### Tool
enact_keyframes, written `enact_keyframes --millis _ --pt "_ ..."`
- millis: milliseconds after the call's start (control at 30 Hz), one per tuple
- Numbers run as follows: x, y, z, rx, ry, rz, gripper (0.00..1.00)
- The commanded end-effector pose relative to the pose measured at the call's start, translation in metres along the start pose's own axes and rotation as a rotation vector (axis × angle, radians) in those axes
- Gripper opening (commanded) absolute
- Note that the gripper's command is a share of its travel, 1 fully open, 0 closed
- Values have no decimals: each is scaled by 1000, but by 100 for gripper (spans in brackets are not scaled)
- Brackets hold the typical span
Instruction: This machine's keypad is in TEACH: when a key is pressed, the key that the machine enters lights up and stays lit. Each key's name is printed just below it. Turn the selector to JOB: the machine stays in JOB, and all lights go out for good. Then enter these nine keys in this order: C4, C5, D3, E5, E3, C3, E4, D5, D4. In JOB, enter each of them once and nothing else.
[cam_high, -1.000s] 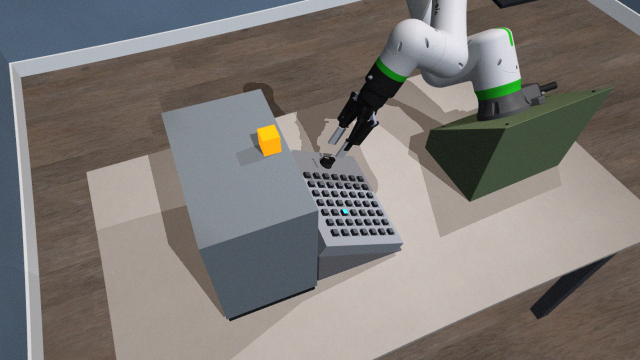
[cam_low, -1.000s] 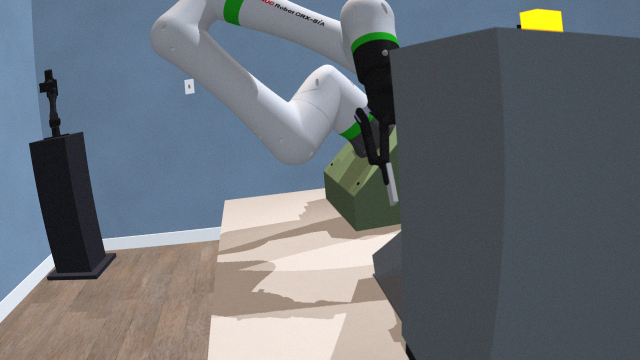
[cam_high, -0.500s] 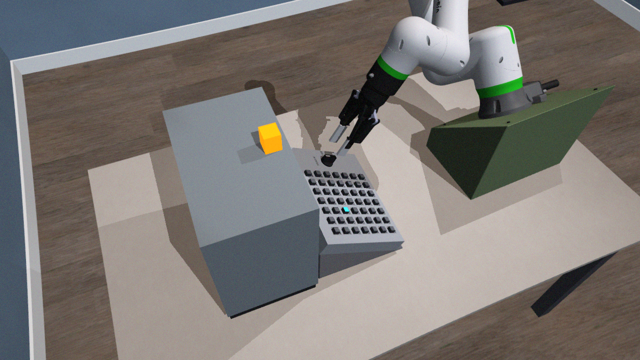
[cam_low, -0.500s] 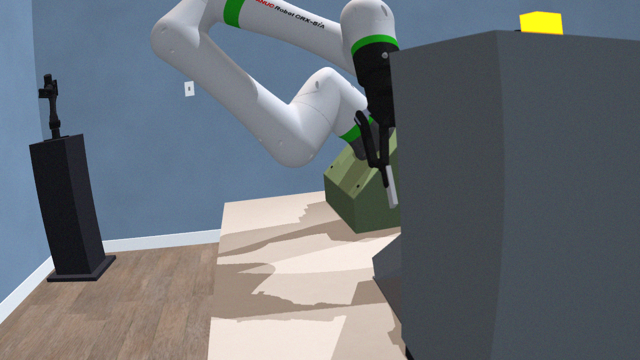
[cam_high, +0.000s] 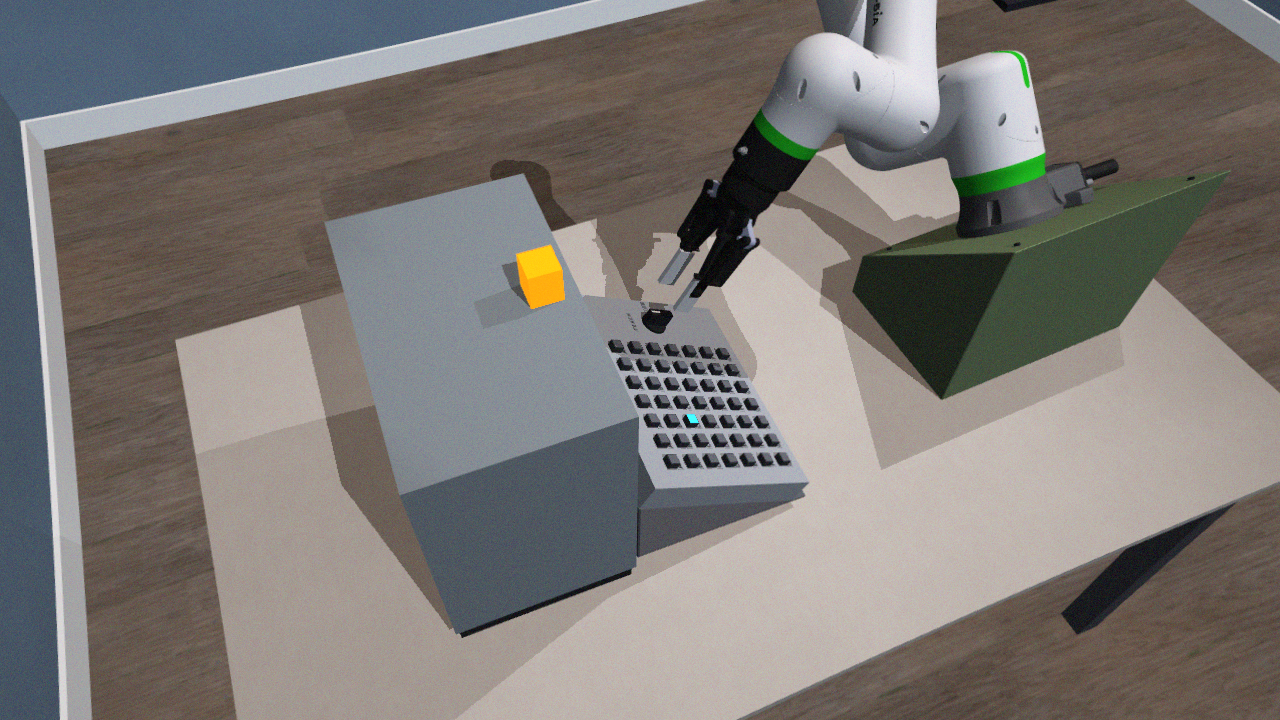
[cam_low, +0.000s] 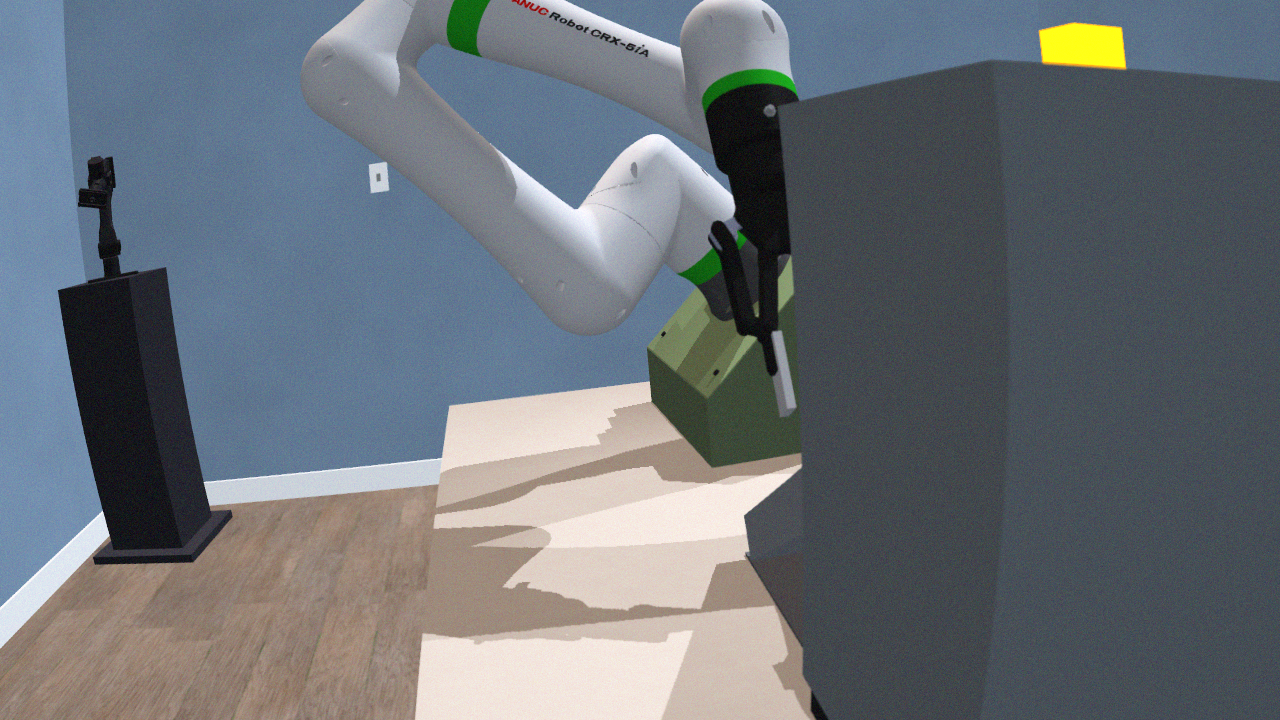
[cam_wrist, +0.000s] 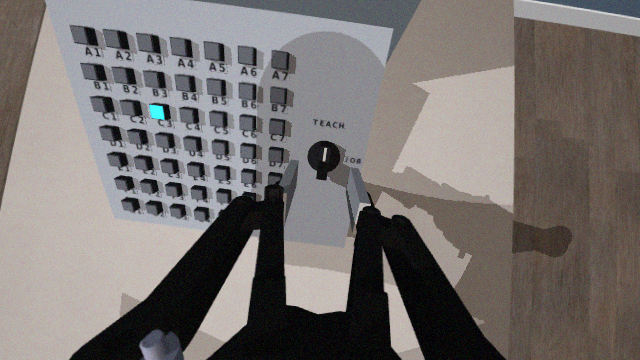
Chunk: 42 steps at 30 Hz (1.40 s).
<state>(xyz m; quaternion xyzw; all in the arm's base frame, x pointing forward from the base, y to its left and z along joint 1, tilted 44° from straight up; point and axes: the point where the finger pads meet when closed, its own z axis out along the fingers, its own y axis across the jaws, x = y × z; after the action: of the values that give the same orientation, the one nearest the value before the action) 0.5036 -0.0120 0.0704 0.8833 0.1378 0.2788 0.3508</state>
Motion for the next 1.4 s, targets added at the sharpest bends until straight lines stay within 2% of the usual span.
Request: enact_keyframes --millis 0,1367 --pt "0 0 0 0 0 0 33" --pt "0 0 3 0 0 0 33"
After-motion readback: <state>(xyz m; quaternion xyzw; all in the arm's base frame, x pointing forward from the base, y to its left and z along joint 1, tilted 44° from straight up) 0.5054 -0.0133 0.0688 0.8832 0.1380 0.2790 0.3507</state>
